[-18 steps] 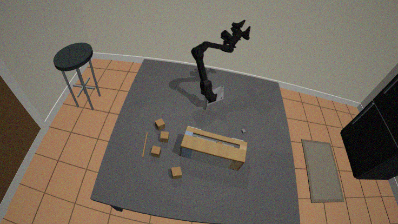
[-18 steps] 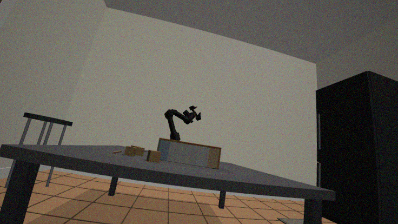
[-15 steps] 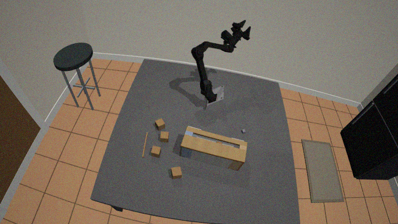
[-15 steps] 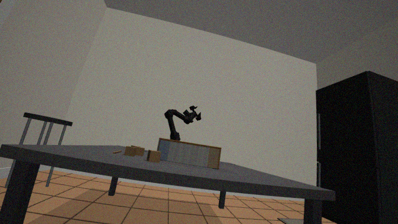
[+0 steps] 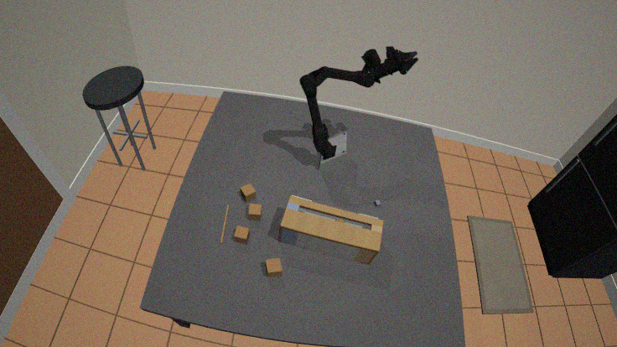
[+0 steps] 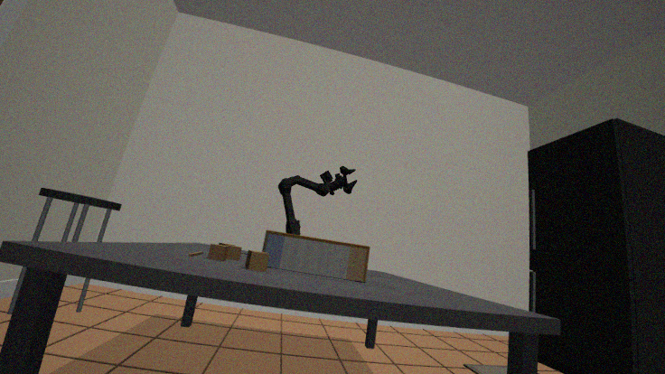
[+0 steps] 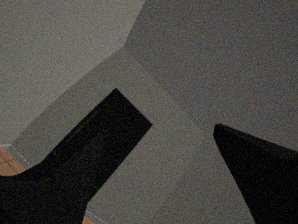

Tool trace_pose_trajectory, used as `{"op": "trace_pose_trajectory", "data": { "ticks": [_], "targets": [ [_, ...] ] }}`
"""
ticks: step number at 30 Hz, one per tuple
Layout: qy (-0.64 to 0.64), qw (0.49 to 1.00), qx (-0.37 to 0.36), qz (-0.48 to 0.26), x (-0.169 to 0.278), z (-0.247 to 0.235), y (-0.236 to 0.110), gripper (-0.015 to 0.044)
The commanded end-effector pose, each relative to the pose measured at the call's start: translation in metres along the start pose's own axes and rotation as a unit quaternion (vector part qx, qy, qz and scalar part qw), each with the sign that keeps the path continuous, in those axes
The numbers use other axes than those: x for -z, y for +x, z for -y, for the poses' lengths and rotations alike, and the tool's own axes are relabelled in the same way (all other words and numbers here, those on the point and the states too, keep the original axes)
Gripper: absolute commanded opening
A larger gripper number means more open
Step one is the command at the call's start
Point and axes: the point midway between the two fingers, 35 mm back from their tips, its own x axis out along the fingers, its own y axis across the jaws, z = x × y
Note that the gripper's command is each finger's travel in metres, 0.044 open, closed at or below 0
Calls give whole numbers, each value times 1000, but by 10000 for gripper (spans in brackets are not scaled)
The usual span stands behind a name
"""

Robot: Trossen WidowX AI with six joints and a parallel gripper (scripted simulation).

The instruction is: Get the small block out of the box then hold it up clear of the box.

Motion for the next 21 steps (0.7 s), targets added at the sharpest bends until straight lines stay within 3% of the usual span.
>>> {"op": "trace_pose_trajectory", "data": {
  "ticks": [1, 10, 21],
  "targets": [
    [53, 998, 3, -40, 25, 17, 4, 400],
    [263, 940, 60, -210, 154, 86, -6, 400],
    [483, 758, 217, -382, 308, 159, -87, 400]
  ]
}}
